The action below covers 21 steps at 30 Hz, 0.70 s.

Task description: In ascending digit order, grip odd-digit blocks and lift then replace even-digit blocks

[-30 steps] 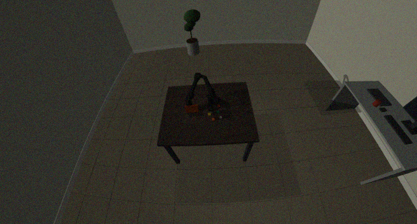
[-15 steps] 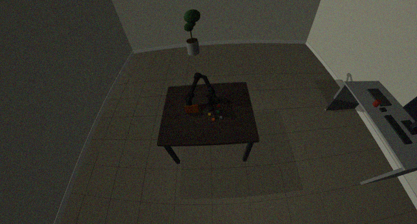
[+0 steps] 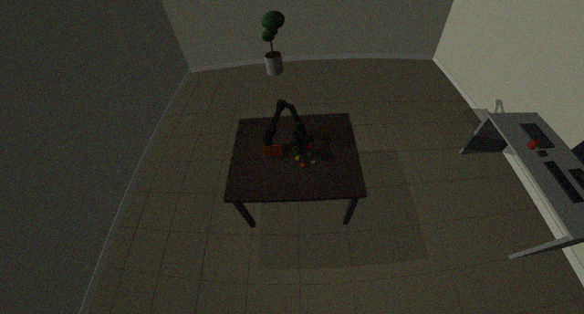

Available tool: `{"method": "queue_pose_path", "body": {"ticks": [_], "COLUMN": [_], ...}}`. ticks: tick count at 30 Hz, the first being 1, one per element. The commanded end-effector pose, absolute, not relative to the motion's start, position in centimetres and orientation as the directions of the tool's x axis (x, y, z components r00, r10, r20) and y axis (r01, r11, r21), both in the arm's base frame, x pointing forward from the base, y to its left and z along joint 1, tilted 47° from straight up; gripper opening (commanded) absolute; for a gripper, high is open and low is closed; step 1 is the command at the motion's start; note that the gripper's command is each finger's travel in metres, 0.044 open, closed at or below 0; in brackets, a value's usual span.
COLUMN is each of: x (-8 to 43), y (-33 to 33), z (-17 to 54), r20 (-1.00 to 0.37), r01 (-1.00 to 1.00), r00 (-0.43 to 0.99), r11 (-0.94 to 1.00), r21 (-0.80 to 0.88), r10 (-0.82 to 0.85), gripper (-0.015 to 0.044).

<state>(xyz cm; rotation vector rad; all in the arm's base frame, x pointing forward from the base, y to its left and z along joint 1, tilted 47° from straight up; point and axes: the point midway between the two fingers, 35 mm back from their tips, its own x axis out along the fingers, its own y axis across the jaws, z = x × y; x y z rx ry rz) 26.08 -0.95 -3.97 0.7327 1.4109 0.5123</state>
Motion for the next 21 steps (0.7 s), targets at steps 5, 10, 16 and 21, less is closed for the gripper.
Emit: {"method": "queue_pose_path", "body": {"ticks": [5, 10, 16, 21], "x": [26.0, 26.0, 26.0, 25.6], "y": [-0.8, -0.8, -0.8, -3.5], "z": [-4.1, -4.1, -4.1, -1.6], "r20": [-0.689, -0.689, -0.689, -0.691], "r01": [0.111, 0.111, 0.111, 0.111], "r00": [0.11, 0.11, 0.11, 0.11], "r11": [0.68, 0.68, 0.68, 0.682], "r21": [0.724, 0.724, 0.724, 0.723], "r10": [0.716, 0.716, 0.716, 0.715], "gripper": [0.0172, 0.0304, 0.04, 0.04]}}
